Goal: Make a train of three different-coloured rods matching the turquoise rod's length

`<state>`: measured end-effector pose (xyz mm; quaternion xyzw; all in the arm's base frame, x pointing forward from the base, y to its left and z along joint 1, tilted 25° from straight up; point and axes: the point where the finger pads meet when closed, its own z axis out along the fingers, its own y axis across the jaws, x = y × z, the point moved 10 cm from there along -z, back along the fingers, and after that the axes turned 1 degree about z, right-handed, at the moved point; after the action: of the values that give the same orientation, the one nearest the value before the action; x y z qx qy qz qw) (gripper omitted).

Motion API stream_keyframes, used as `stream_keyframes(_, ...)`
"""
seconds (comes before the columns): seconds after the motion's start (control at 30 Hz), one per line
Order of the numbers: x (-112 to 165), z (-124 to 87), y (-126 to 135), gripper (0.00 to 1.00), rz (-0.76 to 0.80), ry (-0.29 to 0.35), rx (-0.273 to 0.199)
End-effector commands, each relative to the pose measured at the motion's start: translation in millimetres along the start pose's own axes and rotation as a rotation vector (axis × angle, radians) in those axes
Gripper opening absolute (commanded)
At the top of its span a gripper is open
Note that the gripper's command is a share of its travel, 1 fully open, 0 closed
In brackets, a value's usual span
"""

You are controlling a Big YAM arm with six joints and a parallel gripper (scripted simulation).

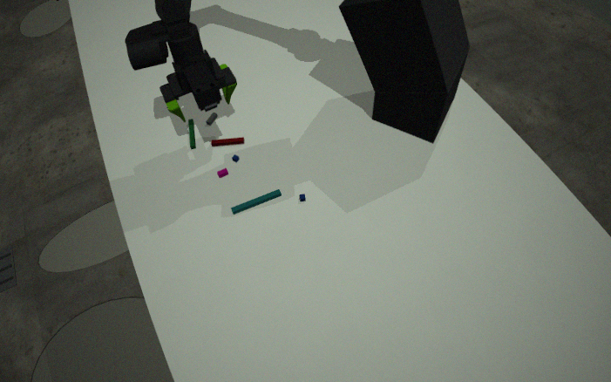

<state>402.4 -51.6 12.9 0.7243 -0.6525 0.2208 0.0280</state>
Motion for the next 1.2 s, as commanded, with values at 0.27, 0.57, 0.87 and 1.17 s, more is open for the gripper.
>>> stream_keyframes(0.27,-3.7,-1.7,-2.3,1.0,-0.019,-0.01,-0.004)
stream_keyframes(0.57,-3.7,-1.7,-2.3,1.0,-0.019,-0.01,-0.004)
stream_keyframes(0.87,-3.7,-1.7,-2.3,1.0,-0.019,-0.01,-0.004)
stream_keyframes(1.17,-5.1,-1.5,-2.5,1.0,-0.006,-0.011,-0.004)
